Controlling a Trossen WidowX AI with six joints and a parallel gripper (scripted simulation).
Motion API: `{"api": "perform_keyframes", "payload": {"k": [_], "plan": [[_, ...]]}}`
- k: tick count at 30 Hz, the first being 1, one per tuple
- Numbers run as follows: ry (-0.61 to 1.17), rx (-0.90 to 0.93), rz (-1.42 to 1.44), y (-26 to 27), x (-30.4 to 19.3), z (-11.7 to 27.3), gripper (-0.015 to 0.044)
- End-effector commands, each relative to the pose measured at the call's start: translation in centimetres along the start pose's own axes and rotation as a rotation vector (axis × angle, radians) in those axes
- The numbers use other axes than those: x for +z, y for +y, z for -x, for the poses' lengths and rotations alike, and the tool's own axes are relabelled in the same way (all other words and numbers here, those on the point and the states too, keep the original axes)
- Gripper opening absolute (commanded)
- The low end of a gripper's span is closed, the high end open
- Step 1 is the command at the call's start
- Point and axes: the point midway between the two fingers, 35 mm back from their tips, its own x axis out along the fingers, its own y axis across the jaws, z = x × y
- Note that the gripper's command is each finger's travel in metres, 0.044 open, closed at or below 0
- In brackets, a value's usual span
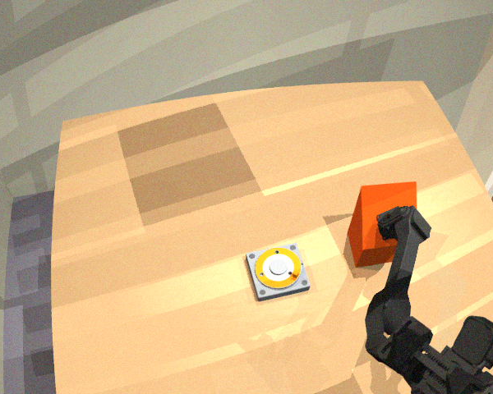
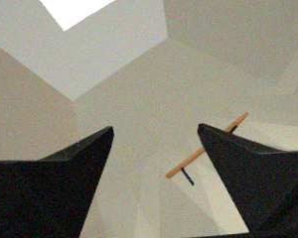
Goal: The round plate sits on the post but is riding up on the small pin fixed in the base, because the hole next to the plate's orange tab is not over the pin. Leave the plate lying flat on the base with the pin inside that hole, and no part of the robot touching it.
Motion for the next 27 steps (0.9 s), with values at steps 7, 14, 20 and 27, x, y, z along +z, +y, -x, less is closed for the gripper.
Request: {"api": "perform_keyframes", "payload": {"k": [7, 14, 20, 27], "plan": [[0.066, 0.011, -0.107, 2.0, 6.6, 0.9, 0.0216], [0.141, -0.071, -0.072, -0.4, 14.6, -1.2, 0.0032], [0.183, -0.147, 0.002, -5.4, 19.9, -4.5, 0.0000], [0.337, -0.346, 0.061, -16.2, 21.8, -8.8, 0.0000]]}}
